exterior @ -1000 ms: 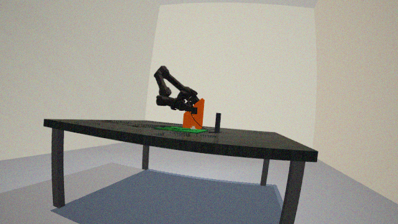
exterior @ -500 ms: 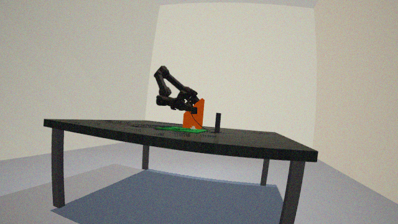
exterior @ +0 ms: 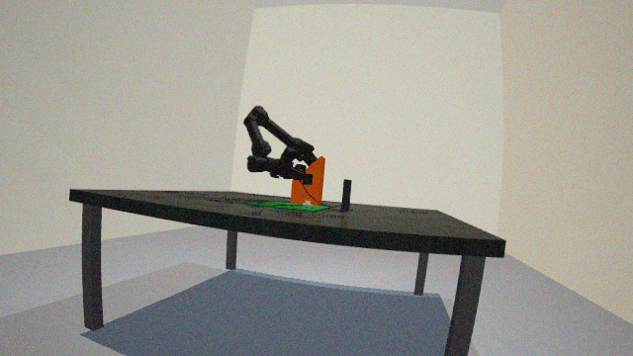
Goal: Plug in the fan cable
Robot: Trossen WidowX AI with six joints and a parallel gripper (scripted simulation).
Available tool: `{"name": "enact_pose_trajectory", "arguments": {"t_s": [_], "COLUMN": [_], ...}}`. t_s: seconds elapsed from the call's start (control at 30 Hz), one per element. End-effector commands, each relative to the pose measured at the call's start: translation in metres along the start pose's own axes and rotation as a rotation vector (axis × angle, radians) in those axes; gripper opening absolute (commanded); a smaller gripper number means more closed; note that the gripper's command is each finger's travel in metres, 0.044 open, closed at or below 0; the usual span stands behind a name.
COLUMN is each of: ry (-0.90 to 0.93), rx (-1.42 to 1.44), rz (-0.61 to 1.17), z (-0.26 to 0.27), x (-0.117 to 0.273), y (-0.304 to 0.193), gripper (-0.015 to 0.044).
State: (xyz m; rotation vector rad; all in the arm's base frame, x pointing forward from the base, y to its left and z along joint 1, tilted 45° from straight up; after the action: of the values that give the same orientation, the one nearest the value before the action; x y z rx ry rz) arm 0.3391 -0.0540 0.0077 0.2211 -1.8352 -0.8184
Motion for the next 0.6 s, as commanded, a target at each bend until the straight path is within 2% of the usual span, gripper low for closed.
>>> {"name": "enact_pose_trajectory", "arguments": {"t_s": [0.0,0.57], "ry": [0.001,0.002], "rx": [0.002,0.002], "rz": [-0.003,-0.003], "z": [-0.001,-0.003], "x": [0.0,-0.001], "y": [-0.004,-0.019], "gripper": [0.0,0.0]}}
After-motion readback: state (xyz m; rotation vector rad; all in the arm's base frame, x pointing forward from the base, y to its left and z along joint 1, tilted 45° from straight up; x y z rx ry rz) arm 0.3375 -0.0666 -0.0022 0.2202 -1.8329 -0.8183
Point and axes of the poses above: the point midway between the two fingers, 35 mm back from their tips, its own x axis back along the fingers, its own z axis across the jaws, y = z × x, the point moved 4 cm from there along x, back along the fingers, and after that the axes turned 12 degrees about -x, right-handed, at the moved point
